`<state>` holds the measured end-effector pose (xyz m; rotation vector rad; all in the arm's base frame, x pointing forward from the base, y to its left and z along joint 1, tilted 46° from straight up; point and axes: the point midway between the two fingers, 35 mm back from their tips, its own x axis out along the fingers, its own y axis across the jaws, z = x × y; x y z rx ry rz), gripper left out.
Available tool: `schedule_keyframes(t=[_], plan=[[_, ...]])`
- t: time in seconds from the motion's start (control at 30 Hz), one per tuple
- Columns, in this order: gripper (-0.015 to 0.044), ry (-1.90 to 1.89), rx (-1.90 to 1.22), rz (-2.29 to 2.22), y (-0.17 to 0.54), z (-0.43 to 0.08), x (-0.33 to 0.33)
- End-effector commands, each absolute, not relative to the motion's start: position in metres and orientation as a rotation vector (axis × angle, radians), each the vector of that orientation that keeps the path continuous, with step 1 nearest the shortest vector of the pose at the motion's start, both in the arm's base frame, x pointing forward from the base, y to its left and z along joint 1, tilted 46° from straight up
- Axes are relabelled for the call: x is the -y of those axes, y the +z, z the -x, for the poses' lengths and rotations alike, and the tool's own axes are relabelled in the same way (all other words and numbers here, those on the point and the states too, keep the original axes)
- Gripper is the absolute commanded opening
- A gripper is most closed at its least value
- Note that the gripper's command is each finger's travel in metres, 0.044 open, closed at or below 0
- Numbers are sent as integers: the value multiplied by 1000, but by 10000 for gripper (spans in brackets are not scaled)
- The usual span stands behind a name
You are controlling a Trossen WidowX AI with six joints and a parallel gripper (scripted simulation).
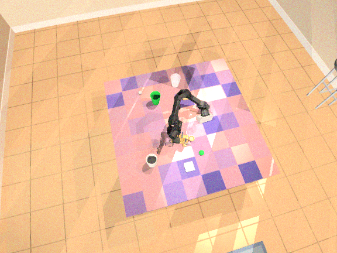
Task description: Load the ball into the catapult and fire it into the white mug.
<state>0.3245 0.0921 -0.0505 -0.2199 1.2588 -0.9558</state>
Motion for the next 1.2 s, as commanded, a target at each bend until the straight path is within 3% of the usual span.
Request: schedule_keyframes(t=[0.0,0.53,0.93,1.1,1.17], plan=[[440,-956,-1259,226,-56,-324,-86],[440,-957,-1258,227,-71,-323,-70],[125,-958,-1259,221,-68,-323,-72],[92,-958,-1259,221,-68,-323,-72],[39,-958,-1259,221,-61,-324,-80]])
